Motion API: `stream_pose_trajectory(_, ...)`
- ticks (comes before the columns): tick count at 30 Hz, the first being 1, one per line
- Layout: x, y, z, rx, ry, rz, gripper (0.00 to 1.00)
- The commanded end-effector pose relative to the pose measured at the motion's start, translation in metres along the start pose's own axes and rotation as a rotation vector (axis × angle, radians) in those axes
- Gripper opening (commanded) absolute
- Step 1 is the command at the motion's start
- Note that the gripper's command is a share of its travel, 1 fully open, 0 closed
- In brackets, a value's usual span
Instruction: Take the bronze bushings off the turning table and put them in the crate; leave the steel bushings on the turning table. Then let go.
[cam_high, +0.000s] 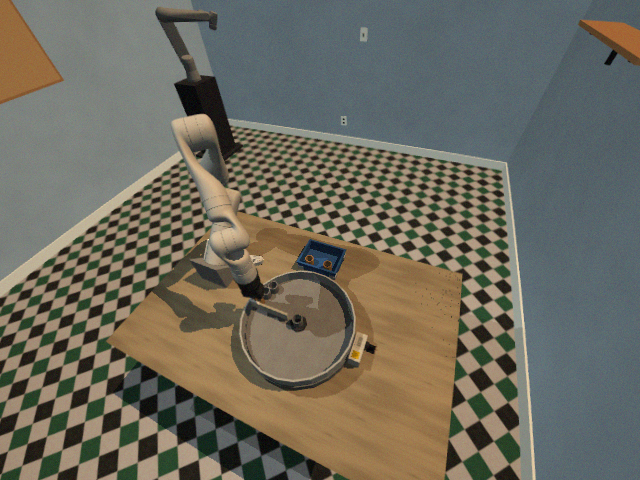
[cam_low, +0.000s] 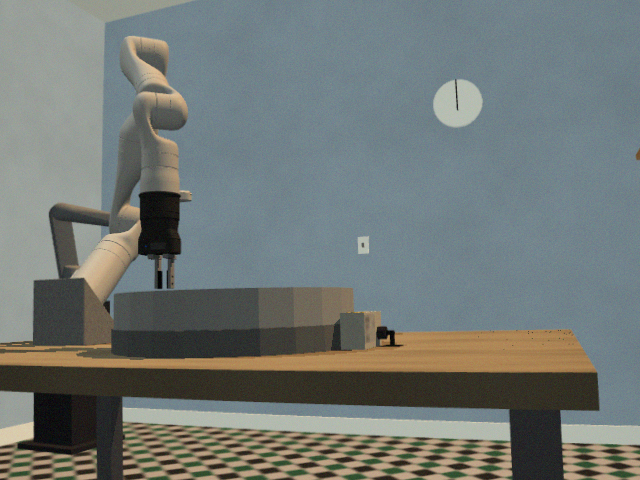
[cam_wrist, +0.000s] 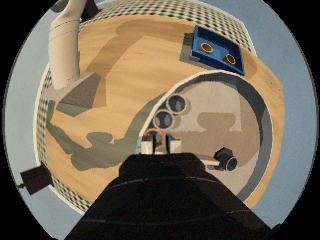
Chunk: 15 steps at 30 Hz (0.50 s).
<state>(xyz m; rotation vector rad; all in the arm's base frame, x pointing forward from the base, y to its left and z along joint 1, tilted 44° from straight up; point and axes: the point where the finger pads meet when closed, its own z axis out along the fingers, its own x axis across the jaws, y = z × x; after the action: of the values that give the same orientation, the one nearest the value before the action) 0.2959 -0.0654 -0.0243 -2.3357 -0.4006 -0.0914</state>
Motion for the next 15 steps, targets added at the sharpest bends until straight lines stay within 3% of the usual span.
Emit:
stream_pose_trajectory(1, 0.000, 0.000, 0.000, -0.001, 0.000, 0.000, 0.45)
stream_pose_trajectory(15, 0.000, 0.000, 0.014, -0.002, 0.001, 0.000, 0.45)
